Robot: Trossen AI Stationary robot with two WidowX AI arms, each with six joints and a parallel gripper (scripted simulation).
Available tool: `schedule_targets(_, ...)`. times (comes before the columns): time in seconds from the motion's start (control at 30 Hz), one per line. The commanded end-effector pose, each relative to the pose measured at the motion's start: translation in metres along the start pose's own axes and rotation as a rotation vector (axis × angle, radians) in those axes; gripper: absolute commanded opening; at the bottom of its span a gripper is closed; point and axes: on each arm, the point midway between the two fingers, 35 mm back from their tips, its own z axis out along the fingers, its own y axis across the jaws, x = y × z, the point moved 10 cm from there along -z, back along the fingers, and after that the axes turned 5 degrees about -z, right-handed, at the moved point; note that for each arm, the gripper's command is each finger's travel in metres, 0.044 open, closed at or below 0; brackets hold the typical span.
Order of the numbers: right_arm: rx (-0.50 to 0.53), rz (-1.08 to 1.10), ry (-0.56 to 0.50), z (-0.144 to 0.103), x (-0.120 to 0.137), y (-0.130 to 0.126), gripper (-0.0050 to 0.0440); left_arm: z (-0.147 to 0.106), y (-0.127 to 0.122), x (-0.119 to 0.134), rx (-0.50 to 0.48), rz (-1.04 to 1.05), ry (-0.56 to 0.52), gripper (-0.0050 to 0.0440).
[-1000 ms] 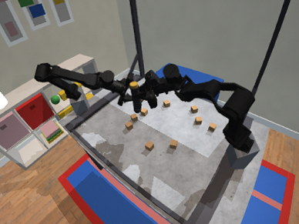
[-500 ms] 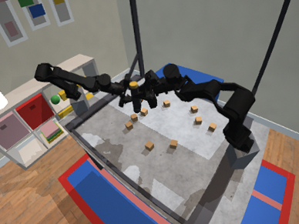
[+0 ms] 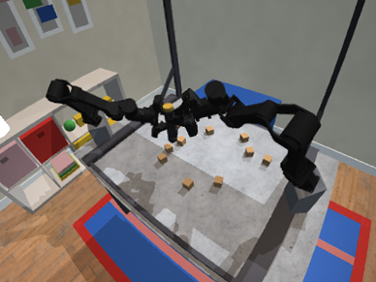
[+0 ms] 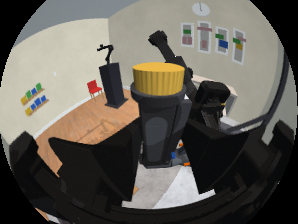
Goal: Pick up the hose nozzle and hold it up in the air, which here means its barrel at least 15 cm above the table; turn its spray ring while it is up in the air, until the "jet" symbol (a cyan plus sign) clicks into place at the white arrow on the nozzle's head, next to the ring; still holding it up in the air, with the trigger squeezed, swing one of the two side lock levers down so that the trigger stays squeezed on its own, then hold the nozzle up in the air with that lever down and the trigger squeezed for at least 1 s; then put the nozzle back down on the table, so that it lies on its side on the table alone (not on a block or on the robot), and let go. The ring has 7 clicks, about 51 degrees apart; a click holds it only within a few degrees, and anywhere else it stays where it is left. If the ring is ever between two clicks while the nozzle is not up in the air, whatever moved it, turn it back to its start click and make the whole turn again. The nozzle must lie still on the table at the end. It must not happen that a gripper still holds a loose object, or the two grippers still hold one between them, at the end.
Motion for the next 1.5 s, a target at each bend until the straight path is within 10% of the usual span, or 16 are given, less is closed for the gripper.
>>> schedule_targets(0.0,0.060,-0.009,0.018,-0.003,0.004,0.004,0.0000,-0.001,0.000,-0.009,0.015,-0.031,-0.022,0.0169)
schedule_targets(0.5,0.235,-0.009,0.032,0.000,0.005,0.027,0.0000,-0.001,0.000,-0.009,0.015,-0.031,-0.022,0.0169)
schedule_targets(0.53,0.235,-0.009,0.032,0.000,0.005,0.027,0.0406,-0.001,0.000,-0.009,0.016,-0.031,-0.022,0.0169)
schedule_targets(1.47,0.235,-0.009,0.032,-0.023,0.004,0.032,0.0406,-0.001,0.000,-0.009,0.016,-0.031,-0.022,0.0169)
